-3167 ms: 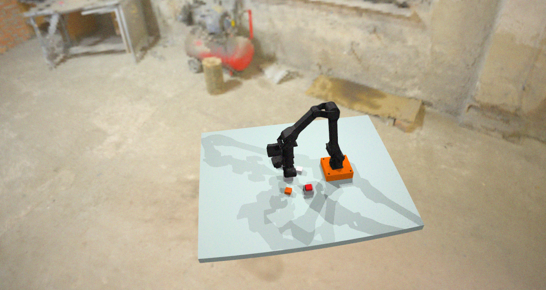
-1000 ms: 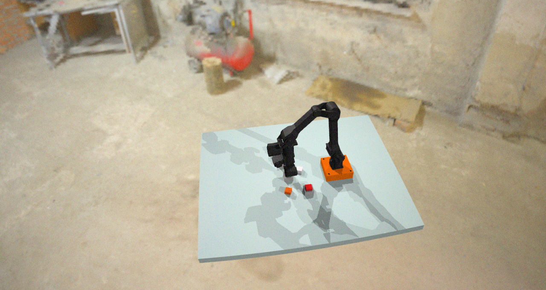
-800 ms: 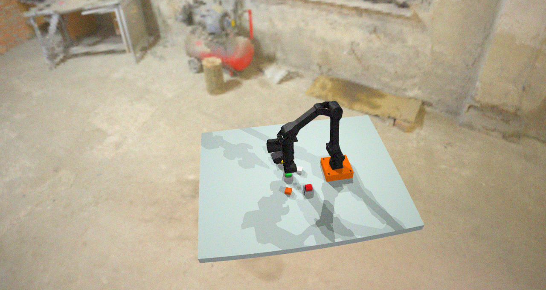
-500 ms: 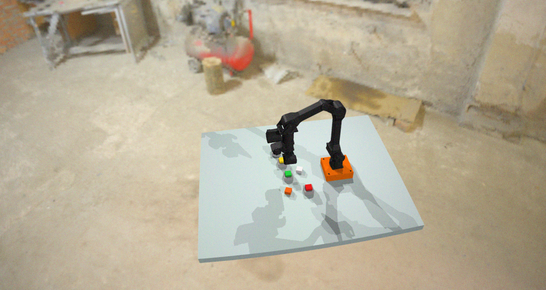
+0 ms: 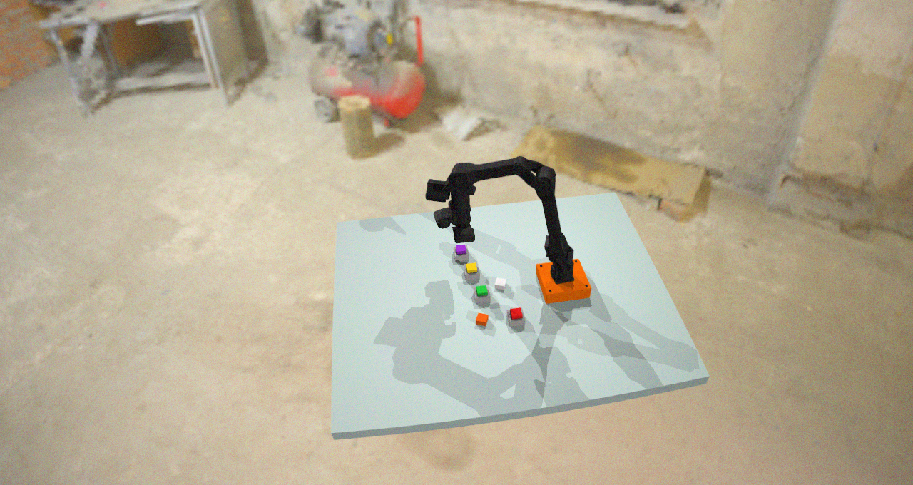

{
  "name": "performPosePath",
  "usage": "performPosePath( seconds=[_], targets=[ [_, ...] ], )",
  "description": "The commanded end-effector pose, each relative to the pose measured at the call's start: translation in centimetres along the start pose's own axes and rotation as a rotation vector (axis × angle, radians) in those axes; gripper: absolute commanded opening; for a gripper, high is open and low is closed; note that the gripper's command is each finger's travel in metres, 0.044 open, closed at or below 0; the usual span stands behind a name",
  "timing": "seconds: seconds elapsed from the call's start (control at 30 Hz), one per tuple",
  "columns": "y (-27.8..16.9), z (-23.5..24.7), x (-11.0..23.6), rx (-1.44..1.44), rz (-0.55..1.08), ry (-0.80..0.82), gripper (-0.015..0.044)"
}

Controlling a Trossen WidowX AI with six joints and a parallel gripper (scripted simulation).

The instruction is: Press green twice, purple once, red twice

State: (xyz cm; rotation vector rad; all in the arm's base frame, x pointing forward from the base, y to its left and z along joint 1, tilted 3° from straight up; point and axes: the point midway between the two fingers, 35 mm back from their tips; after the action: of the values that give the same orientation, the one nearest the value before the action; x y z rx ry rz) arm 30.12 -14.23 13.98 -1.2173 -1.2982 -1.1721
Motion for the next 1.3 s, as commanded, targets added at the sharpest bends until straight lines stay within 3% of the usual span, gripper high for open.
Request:
performPosePath(
  seconds=[0.0,0.2,0.37,1.27],
  targets=[
    [-0.6,-4.8,-0.1,0.003,0.005,-0.007,0.002],
    [-0.8,-6.0,-0.4,0.004,0.006,-0.01,0.002],
    [-0.9,-6.1,-6.1,0.004,0.006,-0.01,0.002],
    [-0.9,-6.1,-9.7,0.004,0.006,-0.01,0.002]
  ],
)
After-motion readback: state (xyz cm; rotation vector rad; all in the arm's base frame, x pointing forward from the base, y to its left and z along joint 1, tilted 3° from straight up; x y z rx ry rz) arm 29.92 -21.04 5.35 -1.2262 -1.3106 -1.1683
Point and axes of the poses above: the point midway between the two fingers, 35 mm back from their tips, its own x axis back along the fingers, its own z axis across the jaws, y = z × x, and after that the axes turned 6 degrees about x, right-handed
